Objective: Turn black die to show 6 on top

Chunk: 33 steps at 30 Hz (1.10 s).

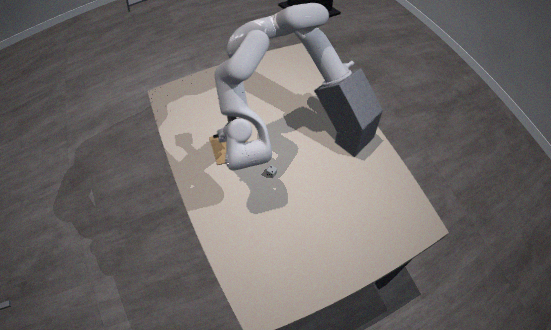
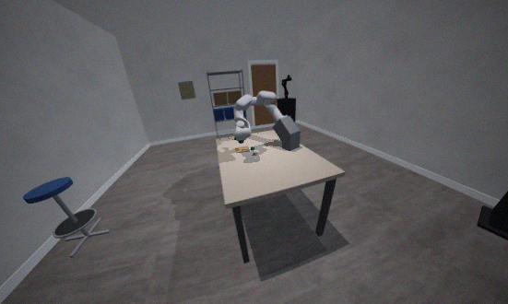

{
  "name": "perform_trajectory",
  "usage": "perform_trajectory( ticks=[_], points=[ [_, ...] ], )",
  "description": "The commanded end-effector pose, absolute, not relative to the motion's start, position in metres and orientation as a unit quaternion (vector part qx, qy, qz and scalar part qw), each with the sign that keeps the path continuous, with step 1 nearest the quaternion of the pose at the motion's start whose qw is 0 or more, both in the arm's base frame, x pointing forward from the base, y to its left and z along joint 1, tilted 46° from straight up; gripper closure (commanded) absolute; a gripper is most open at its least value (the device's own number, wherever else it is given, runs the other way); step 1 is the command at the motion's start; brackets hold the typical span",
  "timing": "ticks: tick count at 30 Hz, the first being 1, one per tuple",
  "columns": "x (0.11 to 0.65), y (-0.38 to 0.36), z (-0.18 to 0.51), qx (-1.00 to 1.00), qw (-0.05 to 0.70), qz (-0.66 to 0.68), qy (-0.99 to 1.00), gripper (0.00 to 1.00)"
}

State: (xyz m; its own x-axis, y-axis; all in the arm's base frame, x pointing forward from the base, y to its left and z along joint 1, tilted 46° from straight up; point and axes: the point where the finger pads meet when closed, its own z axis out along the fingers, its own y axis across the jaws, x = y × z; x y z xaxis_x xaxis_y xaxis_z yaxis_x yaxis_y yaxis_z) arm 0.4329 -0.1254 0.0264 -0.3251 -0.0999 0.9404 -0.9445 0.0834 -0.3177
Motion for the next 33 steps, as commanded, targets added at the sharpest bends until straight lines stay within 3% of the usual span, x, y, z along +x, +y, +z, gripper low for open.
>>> perform_trajectory(
  ticks=[1, 10, 33],
  points=[
    [0.4324, -0.1245, 0.0298, 0.459, 0.353, 0.501, -0.644, 0.73],
    [0.4311, -0.1244, 0.0305, 0.470, 0.338, 0.490, -0.652, 0.73],
    [0.4292, -0.1295, 0.0366, 0.562, 0.193, 0.378, -0.709, 0.73]
  ],
)
